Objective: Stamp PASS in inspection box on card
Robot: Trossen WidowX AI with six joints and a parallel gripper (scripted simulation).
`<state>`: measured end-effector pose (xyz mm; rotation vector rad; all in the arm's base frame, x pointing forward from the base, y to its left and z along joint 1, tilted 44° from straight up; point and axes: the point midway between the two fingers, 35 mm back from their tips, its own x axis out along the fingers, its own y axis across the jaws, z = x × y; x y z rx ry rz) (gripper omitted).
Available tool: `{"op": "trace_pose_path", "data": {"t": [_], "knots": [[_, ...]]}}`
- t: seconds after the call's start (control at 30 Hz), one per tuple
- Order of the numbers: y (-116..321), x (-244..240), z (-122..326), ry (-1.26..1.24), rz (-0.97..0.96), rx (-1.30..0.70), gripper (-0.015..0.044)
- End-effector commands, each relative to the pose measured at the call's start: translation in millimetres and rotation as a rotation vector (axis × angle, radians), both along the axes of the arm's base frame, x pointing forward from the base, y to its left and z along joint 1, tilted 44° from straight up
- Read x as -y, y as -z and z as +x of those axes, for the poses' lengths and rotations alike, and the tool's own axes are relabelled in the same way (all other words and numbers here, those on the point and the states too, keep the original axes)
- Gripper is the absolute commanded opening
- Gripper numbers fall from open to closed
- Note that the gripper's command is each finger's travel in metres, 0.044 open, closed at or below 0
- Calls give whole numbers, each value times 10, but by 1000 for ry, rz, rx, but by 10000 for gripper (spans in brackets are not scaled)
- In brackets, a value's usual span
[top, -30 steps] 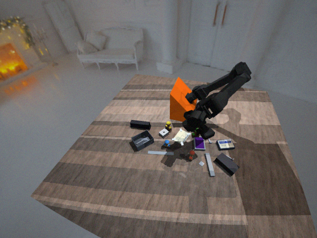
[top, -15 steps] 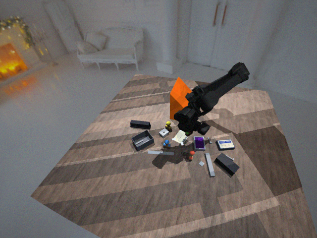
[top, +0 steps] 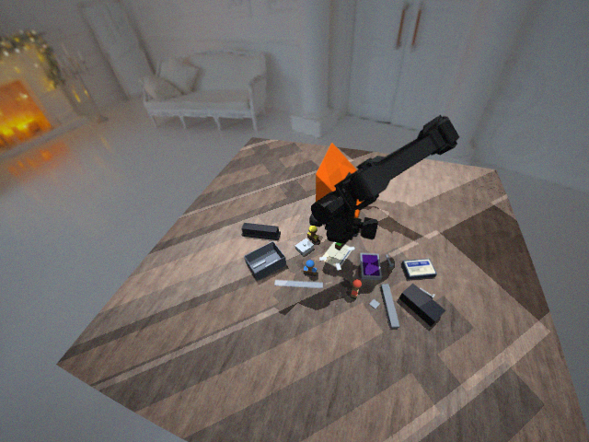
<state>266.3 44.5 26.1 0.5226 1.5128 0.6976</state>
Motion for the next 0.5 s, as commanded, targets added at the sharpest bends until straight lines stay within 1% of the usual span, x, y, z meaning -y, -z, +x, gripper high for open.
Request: {"op": "trace_pose_path", "data": {"t": [0.0,0.47], "knots": [[32,22,-17,-25,0,22,0],[102,-40,-15,-25,-2,22,0]]}}
